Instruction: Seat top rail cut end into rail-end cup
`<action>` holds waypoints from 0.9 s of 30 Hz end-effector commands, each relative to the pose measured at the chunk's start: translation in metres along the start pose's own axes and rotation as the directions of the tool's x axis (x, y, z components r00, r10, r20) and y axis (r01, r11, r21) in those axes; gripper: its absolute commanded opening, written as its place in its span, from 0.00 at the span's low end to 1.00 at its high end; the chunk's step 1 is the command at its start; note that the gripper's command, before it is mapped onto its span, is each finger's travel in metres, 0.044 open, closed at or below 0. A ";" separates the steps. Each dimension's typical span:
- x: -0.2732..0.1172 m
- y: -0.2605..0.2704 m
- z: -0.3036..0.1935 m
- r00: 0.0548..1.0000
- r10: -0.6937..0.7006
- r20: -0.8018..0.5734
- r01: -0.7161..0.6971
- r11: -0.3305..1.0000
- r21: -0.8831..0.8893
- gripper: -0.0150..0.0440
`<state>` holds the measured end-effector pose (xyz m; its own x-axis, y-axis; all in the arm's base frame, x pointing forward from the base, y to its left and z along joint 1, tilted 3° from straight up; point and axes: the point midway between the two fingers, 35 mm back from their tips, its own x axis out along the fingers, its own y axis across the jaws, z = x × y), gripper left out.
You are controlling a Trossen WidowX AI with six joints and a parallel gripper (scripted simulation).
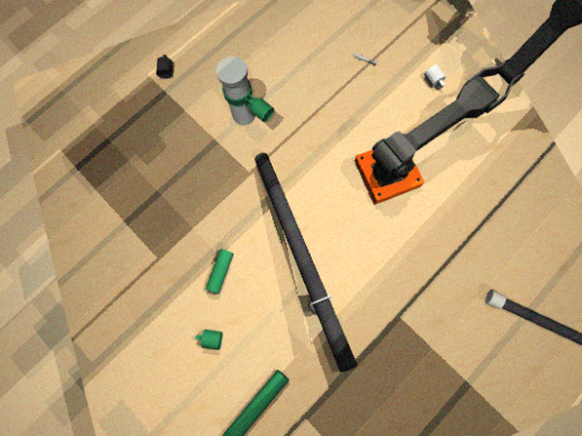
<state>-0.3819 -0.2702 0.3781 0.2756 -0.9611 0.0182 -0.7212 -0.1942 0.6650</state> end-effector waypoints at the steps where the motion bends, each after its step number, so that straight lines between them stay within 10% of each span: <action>1: 0.000 0.001 -0.001 1.000 0.004 -0.001 -0.004 1.000 -0.005 0.98; 14: -0.018 0.018 -0.173 0.961 0.209 -0.179 -0.269 0.850 -0.452 1.00; 27: -0.038 -0.082 -0.377 0.864 0.103 -0.493 -0.500 0.291 -0.816 1.00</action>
<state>-0.1473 -0.1619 0.5957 0.3943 -0.8029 0.4470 0.0465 0.5032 0.8629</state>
